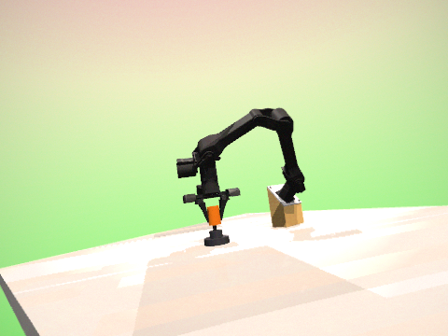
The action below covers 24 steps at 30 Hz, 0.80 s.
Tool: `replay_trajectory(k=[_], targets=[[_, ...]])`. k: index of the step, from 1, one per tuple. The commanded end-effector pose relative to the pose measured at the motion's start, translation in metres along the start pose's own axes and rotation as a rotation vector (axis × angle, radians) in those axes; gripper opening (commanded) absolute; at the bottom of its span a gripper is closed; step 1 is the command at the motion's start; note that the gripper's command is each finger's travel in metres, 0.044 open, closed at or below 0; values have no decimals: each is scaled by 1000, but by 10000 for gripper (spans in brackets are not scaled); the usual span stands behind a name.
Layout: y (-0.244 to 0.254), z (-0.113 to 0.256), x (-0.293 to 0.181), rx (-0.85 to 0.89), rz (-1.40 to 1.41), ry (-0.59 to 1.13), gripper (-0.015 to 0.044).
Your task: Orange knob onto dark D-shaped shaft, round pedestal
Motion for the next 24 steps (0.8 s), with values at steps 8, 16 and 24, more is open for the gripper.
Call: replay_trajectory(k=[8, 16, 24], targets=[[2, 2, 2, 6, -1, 1, 0], [1, -2, 3, 6, -1, 1, 0], [1, -1, 3, 6, -1, 1, 0]])
Point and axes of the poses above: the point midway between the two fingers, 35 mm back from their tips, its own z axis back along the fingers, its own y axis across the jaws, x = y × z, the point moved 1 cm from there along z, back along the fingers, and after that the axes turned 9 degrees about z, right-handed, at the moved point
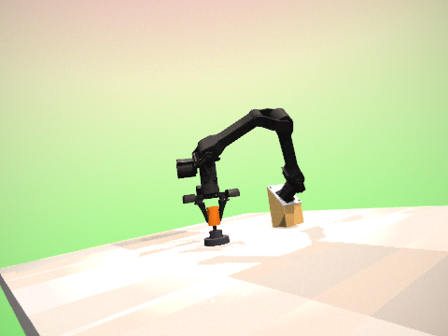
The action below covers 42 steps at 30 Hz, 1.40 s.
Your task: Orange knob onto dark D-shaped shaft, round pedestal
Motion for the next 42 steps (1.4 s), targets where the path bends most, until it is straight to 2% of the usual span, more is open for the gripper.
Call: replay_trajectory(k=[1, 7, 13, 42], targets=[[-1, 3, 0, 2, -4, 1, 0], [-1, 5, -2, 2, -29, 1, 0], [0, 6, -4, 2, -213, 2, 0], [0, 5, -4, 2, -213, 2, 0]])
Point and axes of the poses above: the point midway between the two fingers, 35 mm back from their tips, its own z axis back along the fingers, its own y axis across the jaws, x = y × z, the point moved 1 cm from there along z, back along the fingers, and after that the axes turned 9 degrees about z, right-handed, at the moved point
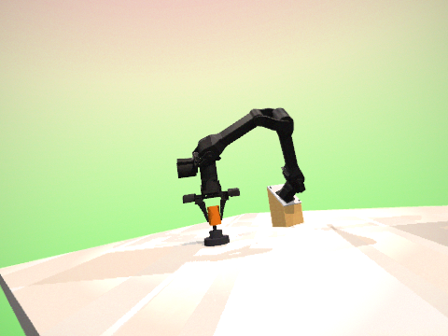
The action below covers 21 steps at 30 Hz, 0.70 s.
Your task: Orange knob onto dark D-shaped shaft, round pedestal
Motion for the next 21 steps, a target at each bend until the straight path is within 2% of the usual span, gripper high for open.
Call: replay_trajectory(k=[1, 21], targets=[[2, 3, -1, 7, 1, 2, 0], [2, -2, 2, 7, 1, 3, 0]])
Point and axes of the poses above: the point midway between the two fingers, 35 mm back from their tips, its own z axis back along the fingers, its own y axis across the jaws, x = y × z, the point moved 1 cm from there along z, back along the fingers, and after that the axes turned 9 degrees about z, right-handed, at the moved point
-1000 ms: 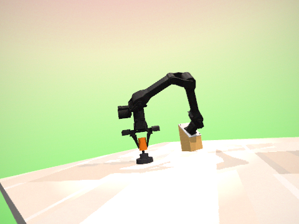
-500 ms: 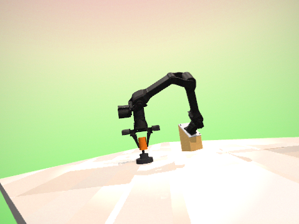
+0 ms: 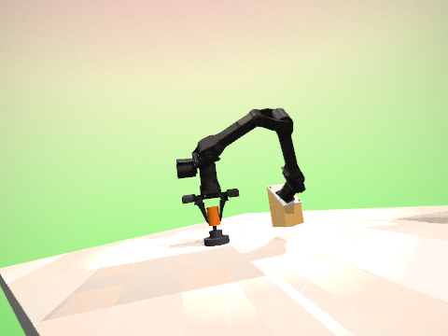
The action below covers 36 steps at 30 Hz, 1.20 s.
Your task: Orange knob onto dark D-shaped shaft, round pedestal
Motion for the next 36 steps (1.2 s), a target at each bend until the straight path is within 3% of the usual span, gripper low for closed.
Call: replay_trajectory(k=[1, 36], targets=[[-1, 0, 0, 2, -3, 2, 0], [-1, -17, 0, 1, 19, 2, 0]])
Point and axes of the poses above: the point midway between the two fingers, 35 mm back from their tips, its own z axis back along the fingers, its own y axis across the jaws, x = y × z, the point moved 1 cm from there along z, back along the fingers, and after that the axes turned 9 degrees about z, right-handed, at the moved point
